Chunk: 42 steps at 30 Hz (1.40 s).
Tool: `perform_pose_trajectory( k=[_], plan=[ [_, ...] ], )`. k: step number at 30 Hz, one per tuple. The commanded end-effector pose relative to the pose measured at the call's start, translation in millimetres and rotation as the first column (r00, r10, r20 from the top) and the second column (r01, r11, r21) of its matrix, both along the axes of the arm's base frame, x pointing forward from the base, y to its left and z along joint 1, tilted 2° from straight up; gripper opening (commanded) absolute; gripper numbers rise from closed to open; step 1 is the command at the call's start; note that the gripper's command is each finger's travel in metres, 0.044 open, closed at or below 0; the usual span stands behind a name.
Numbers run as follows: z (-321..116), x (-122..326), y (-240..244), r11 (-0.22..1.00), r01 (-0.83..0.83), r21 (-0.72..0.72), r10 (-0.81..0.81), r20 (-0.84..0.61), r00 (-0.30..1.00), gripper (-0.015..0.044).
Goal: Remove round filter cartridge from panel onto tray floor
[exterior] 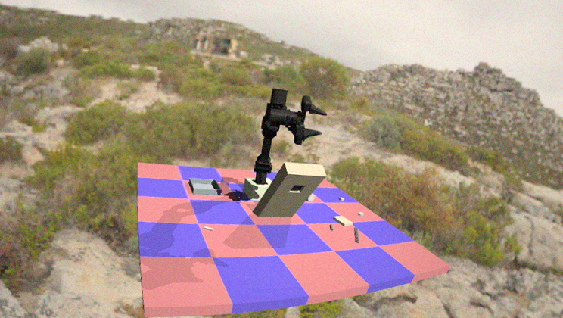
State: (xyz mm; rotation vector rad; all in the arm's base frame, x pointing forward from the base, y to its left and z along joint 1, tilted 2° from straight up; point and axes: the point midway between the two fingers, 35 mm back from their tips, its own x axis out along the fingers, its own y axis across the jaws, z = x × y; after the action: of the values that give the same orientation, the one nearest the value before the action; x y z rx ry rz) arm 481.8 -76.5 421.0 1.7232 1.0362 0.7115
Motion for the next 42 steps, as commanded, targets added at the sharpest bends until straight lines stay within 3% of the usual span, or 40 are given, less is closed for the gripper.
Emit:
perform_pose_trajectory(
  k=[1,6,11,17,25,31,36,42],
  plan=[
    [1,0,1,1.000,0.007,-0.004,-0.006,0.010,1.000,0.0374],
    [7,-4,27,0.970,0.197,-0.140,-0.154,0.271,0.950,0.0242],
    [-5,-20,50,0.840,0.423,-0.340,-0.204,0.524,0.827,0.0112],
    [-45,-58,66,0.526,0.611,-0.591,-0.030,0.705,0.708,0.0112],
    [-78,-87,70,0.287,0.652,-0.702,0.162,0.706,0.689,0.0112],
    [-109,-115,69,0.069,0.649,-0.757,0.345,0.629,0.697,0.0112],
    [-141,-142,66,-0.127,0.626,-0.770,0.504,0.493,0.709,0.0112],
    [-183,-180,59,-0.363,0.581,-0.729,0.666,0.233,0.709,0.0112]
  ],
)
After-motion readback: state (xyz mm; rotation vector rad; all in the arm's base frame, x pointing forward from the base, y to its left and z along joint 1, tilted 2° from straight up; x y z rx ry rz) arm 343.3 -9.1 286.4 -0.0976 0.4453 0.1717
